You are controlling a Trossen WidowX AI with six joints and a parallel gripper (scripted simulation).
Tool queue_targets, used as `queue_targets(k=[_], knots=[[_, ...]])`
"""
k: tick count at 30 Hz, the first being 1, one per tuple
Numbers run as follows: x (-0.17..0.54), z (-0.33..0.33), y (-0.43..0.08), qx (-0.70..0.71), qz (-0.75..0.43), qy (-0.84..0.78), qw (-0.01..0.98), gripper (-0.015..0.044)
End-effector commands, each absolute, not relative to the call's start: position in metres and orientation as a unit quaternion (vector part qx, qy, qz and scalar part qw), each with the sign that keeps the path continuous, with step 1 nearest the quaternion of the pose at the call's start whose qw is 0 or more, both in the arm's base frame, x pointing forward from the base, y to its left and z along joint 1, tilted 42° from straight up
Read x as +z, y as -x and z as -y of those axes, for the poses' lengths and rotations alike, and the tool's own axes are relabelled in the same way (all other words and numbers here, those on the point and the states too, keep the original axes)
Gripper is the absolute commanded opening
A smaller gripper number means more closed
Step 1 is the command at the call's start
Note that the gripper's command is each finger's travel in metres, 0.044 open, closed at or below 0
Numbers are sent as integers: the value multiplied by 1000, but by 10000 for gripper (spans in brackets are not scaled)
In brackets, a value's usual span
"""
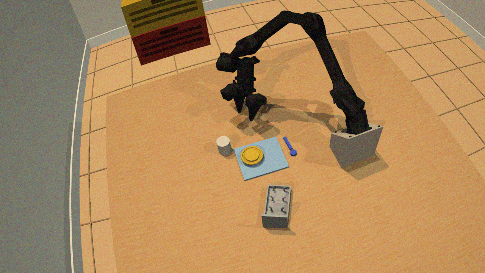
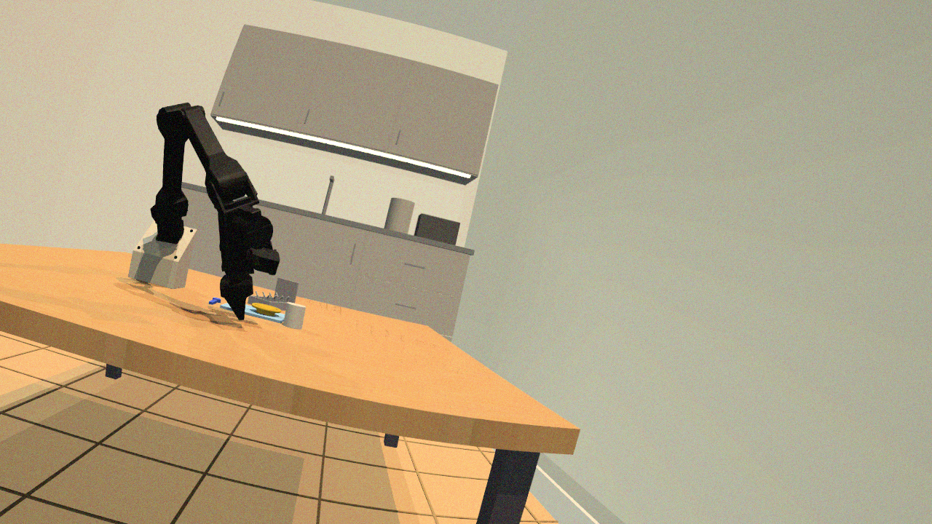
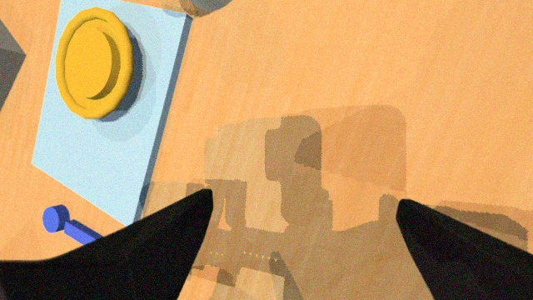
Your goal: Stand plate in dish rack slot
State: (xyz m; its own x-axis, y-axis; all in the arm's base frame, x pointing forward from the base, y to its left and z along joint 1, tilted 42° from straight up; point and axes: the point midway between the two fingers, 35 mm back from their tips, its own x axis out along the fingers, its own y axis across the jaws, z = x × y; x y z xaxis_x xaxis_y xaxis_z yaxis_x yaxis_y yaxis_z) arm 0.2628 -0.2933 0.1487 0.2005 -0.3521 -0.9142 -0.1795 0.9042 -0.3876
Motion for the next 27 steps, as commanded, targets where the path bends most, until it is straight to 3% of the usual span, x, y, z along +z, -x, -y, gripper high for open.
queue_targets(k=[1, 16, 27], knots=[[118, 256, -284, -98, -667, 179, 717, 400], [64, 139, -315, -285, -666, 207, 657, 400], [61, 132, -316, -294, -661, 211, 657, 400]])
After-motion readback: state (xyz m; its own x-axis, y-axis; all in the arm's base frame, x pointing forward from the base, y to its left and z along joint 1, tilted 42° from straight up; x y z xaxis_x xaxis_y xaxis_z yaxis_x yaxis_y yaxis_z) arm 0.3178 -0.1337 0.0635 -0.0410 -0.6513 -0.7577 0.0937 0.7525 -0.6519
